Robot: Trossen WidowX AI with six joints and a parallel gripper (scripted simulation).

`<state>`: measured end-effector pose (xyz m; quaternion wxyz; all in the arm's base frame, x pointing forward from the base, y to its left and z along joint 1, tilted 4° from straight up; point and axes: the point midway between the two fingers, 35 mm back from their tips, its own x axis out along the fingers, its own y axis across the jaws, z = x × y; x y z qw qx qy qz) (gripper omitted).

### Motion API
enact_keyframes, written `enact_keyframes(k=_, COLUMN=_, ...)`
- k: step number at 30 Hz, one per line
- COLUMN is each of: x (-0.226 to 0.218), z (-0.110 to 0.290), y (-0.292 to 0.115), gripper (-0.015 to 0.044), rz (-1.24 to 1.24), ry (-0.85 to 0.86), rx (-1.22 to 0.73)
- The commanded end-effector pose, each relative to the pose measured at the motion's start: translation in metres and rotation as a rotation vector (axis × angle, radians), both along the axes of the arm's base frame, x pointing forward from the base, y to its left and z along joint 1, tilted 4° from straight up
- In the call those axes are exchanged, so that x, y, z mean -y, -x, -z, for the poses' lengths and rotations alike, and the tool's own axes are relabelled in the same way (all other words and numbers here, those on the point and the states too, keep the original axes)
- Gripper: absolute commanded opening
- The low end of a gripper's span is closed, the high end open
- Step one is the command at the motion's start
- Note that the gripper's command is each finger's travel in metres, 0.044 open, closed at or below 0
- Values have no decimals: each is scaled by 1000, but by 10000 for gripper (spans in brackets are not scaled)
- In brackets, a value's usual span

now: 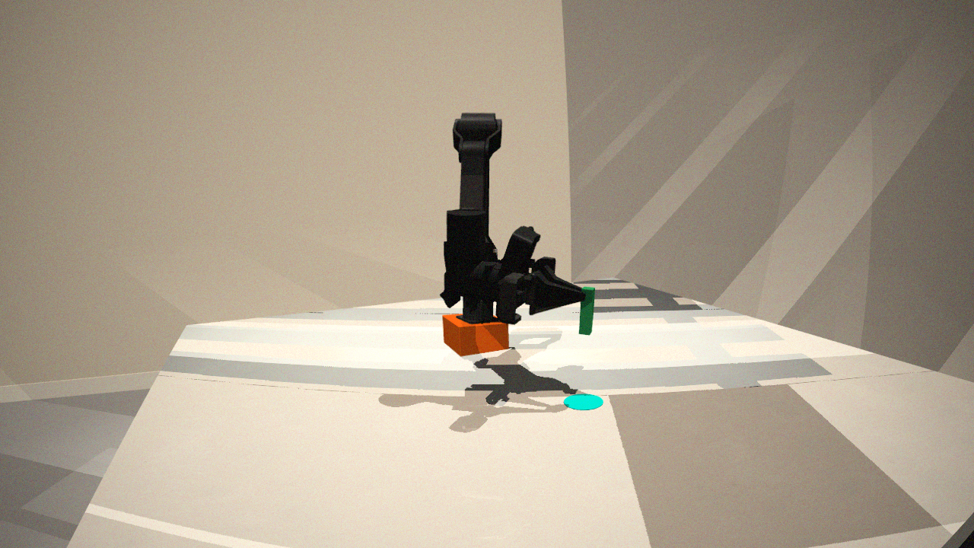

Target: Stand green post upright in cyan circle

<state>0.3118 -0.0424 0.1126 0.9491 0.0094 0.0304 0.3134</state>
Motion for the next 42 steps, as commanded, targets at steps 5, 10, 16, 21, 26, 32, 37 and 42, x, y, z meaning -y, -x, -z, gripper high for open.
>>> enact_keyframes(k=5, x=-1, z=-1, y=1, gripper=23, rz=-6, ry=-1, rx=3)
enact_keyframes(k=10, x=-1, z=-1, y=1, gripper=23, rz=-6, ry=0, rx=4)
enact_keyframes(k=16, x=0, z=13, y=-1, gripper=23, rz=-10, ry=19, rx=8)
enact_keyframes(k=21, x=0, z=26, y=-2, gripper=23, rz=-14, ry=36, rx=13)
enact_keyframes(k=26, x=-1, z=39, y=-3, gripper=23, rz=-18, ry=53, rx=17)
enact_keyframes(k=32, x=-2, z=56, y=-3, gripper=23, rz=-23, ry=74, rx=22)
enact_keyframes(k=37, x=-3, z=69, y=-2, gripper=23, rz=-28, ry=91, rx=27)
enact_keyframes(k=42, x=-5, z=83, y=0, gripper=23, rz=-33, ry=109, rx=31)
